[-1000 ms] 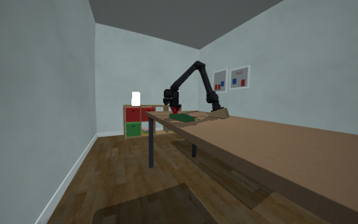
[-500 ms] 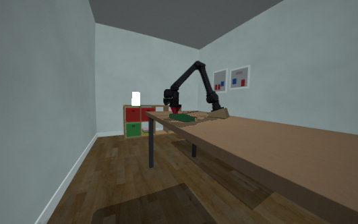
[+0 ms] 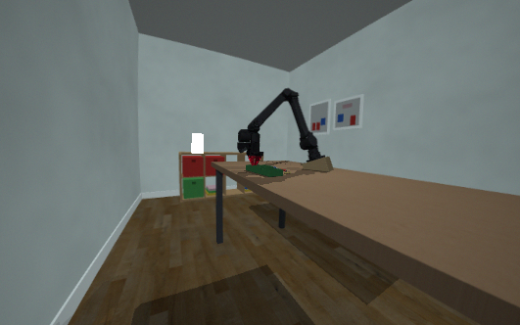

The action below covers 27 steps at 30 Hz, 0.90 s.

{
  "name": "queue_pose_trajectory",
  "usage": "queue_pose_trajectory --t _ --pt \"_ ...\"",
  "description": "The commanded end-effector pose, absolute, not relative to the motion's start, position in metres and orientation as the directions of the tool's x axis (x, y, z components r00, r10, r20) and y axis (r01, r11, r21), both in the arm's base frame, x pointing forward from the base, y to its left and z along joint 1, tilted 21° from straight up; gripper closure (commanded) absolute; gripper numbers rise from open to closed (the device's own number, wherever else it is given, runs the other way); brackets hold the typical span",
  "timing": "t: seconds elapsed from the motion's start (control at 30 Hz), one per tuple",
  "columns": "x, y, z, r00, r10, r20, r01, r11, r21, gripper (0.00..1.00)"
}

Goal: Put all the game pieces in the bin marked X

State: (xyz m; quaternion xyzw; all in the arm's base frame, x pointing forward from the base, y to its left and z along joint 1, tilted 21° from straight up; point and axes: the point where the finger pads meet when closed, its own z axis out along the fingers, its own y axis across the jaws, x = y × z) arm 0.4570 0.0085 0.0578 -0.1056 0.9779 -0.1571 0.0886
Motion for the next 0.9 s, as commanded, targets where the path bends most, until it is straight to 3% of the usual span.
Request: queue_pose_trajectory --t 0.0,0.87 --pt "0.466 0.003 0.071 -0.955 -0.232 -0.183 -0.164 0.931 -0.326 0.92" --pt "0.471 0.023 0.104 -0.950 -0.238 -0.200 -0.165 0.931 -0.325 0.92"
